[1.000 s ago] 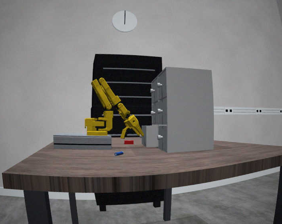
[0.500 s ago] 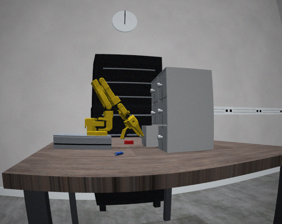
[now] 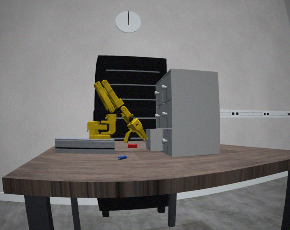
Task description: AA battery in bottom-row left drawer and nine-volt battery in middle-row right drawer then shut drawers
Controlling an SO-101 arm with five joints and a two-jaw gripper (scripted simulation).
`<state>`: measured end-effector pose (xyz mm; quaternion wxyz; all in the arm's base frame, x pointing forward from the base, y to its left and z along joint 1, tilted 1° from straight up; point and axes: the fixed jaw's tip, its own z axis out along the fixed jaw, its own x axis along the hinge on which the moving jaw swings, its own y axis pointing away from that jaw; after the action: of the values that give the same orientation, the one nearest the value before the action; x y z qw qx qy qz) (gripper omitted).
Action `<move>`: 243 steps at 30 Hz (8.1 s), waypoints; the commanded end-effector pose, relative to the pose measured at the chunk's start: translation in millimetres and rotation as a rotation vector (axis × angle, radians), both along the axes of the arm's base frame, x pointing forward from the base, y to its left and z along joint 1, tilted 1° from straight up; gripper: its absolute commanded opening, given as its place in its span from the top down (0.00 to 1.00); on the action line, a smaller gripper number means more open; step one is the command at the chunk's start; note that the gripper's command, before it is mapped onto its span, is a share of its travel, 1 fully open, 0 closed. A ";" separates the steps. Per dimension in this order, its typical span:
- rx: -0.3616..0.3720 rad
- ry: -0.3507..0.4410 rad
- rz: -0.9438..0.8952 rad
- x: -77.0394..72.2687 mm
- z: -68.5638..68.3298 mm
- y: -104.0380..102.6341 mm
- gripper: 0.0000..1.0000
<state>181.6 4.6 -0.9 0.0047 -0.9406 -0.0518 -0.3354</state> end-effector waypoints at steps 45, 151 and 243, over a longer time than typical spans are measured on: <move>0.004 0.013 0.005 -5.2 -4.3 1.5 0.88; 0.025 0.013 -0.047 50.3 -0.8 -0.1 1.00; 0.049 0.006 -0.067 15.9 54.0 -0.3 0.79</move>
<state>199.6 4.0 42.4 0.0145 -0.9439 -0.0150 -0.3295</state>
